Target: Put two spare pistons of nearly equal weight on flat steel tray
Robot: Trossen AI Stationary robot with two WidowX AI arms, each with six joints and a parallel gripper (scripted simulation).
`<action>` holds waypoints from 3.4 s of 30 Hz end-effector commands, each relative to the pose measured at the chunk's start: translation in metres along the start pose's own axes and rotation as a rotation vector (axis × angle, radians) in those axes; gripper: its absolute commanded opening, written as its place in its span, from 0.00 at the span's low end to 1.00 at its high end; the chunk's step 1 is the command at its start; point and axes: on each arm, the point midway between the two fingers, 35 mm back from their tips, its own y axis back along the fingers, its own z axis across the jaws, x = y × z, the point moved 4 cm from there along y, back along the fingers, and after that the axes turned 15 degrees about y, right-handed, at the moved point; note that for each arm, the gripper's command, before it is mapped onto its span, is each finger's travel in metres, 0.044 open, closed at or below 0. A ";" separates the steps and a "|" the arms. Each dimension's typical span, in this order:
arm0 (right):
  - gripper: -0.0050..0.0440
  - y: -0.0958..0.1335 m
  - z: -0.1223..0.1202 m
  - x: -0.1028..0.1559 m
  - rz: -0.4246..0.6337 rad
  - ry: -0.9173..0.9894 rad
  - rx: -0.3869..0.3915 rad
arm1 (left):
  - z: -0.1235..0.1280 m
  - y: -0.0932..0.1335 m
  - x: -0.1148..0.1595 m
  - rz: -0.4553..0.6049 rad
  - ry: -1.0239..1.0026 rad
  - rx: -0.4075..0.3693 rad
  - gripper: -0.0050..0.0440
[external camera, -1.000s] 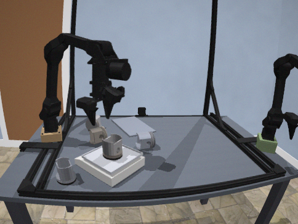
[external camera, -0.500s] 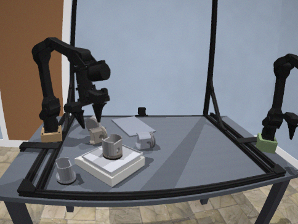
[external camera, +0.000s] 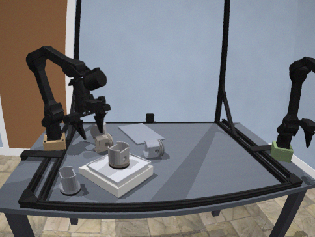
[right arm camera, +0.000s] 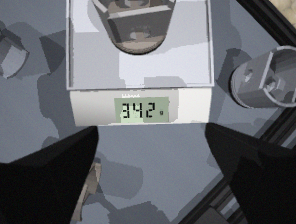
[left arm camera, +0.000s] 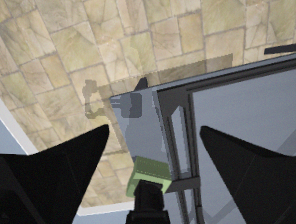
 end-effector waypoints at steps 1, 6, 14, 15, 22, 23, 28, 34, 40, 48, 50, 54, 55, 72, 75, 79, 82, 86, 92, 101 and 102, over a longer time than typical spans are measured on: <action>0.87 -0.002 0.000 0.003 0.003 -0.004 0.003 | 0.000 0.000 0.000 0.002 -0.001 0.001 1.00; 0.87 -0.002 0.000 0.003 0.007 -0.004 0.003 | 0.000 0.000 0.000 0.002 -0.001 0.001 1.00; 0.87 -0.002 0.000 0.002 0.013 -0.002 0.002 | 0.000 0.000 0.000 0.002 -0.001 0.001 1.00; 0.87 -0.002 0.000 0.002 0.013 -0.002 0.002 | 0.000 0.000 0.000 0.002 -0.001 0.001 1.00; 0.87 -0.002 -0.001 0.001 0.014 0.001 0.000 | 0.000 0.000 0.000 0.002 -0.001 0.001 1.00; 0.87 -0.002 -0.001 0.001 0.014 0.001 0.000 | 0.000 0.000 0.000 0.002 -0.001 0.001 1.00; 0.87 -0.002 -0.001 0.001 0.014 0.003 -0.001 | 0.000 0.000 0.000 0.002 -0.001 0.001 1.00; 0.87 -0.002 0.000 0.000 0.014 0.006 -0.002 | 0.000 0.000 0.000 0.002 -0.001 0.001 1.00; 0.87 -0.001 0.000 0.000 0.013 0.006 -0.002 | 0.000 0.000 0.000 0.002 -0.001 0.001 1.00; 0.87 -0.001 0.000 0.000 0.013 0.007 -0.003 | 0.000 0.000 0.000 0.002 -0.001 0.001 1.00; 0.87 -0.001 0.000 0.000 0.013 0.007 -0.003 | 0.000 0.000 0.000 0.002 -0.001 0.001 1.00; 0.87 -0.001 0.000 0.000 0.013 0.007 -0.003 | 0.000 0.000 0.000 0.002 -0.001 0.001 1.00; 0.87 -0.001 0.000 0.000 0.013 0.007 -0.003 | 0.000 0.000 0.000 0.002 -0.001 0.001 1.00; 0.87 0.013 -0.015 -0.055 0.249 0.105 -0.074 | 0.000 0.000 0.000 0.002 -0.001 0.001 1.00; 0.87 0.014 -0.017 -0.060 0.272 0.113 -0.084 | 0.000 0.000 0.000 0.002 -0.001 0.001 1.00; 0.87 0.015 -0.023 -0.079 0.363 0.147 -0.123 | 0.000 0.000 0.000 0.002 -0.001 0.001 1.00; 0.87 0.010 -0.020 -0.093 0.359 0.213 -0.136 | 0.000 0.000 0.000 0.002 -0.001 0.001 1.00; 0.87 0.004 -0.015 -0.111 0.359 0.213 -0.136 | 0.000 0.000 0.000 0.002 -0.001 0.001 1.00; 0.87 -0.003 -0.011 -0.129 0.359 0.213 -0.136 | 0.000 0.000 0.000 0.002 -0.001 0.001 1.00; 0.87 -0.010 -0.005 -0.150 0.369 0.319 -0.143 | 0.000 0.000 0.000 0.002 -0.001 0.001 1.00; 0.87 -0.010 -0.005 -0.150 0.371 0.346 -0.145 | 0.000 0.000 0.000 0.002 -0.001 0.001 1.00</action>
